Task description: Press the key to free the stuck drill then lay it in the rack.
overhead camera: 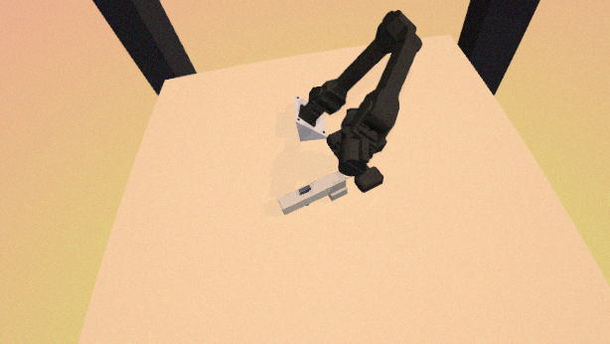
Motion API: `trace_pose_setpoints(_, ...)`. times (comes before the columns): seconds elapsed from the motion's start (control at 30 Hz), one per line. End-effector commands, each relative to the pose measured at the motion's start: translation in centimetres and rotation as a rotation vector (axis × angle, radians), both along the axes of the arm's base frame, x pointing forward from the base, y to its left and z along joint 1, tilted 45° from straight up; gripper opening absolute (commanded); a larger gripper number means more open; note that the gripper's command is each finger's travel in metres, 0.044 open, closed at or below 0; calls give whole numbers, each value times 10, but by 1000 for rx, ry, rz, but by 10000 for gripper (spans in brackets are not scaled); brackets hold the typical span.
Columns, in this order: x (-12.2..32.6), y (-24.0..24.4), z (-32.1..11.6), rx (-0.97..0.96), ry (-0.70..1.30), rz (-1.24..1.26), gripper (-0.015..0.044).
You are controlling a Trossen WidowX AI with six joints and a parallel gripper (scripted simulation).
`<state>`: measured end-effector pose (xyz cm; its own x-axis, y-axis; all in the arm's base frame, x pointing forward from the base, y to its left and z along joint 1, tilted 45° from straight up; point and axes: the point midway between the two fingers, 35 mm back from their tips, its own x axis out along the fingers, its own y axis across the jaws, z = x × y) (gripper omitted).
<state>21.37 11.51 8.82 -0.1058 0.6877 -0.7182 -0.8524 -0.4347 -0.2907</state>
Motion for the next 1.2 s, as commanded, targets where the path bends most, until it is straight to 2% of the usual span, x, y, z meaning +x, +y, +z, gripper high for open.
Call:
trace_pose_setpoints(0.0, -1, 4, -6, 4, 6, -1, 440)
trace_pose_setpoints(0.4, -2, 12, -19, 6, 6, -1, 440)
trace_pose_setpoints(0.93, -1, 10, -16, 2, 2, 1, 20)
trace_pose_setpoints(1.17, -1, 10, -16, 2, 2, 1, 0)
